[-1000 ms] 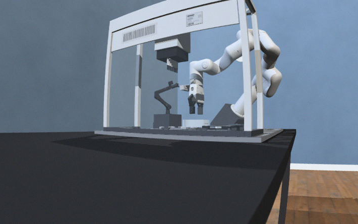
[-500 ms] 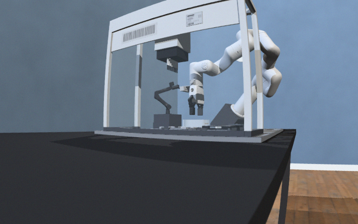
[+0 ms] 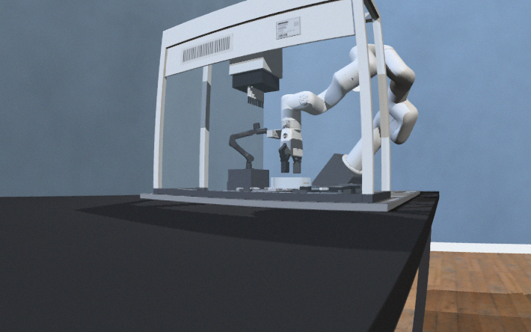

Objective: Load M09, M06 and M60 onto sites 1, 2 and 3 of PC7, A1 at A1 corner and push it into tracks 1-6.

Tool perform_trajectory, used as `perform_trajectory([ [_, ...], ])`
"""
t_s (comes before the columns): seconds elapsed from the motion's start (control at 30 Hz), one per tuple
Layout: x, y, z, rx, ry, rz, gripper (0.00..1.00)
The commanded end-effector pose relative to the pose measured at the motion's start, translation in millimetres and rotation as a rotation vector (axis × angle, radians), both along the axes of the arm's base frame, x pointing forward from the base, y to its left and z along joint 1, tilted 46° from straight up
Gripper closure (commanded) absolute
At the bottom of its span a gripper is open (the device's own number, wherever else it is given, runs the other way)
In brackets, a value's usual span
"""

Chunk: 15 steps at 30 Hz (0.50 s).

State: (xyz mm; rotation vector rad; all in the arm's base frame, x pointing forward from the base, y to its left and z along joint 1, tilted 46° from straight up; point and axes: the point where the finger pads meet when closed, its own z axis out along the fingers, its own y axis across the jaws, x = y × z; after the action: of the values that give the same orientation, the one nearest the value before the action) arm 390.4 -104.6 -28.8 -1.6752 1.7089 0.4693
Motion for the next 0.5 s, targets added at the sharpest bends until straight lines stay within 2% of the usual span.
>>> perform_trajectory([
  [0.0, 0.9, -0.9, -0.8, -0.003, -0.002, -0.003, 0.00],
  [0.47, 2.7, 4.6, -6.5, -0.003, -0.002, -0.003, 0.00],
])
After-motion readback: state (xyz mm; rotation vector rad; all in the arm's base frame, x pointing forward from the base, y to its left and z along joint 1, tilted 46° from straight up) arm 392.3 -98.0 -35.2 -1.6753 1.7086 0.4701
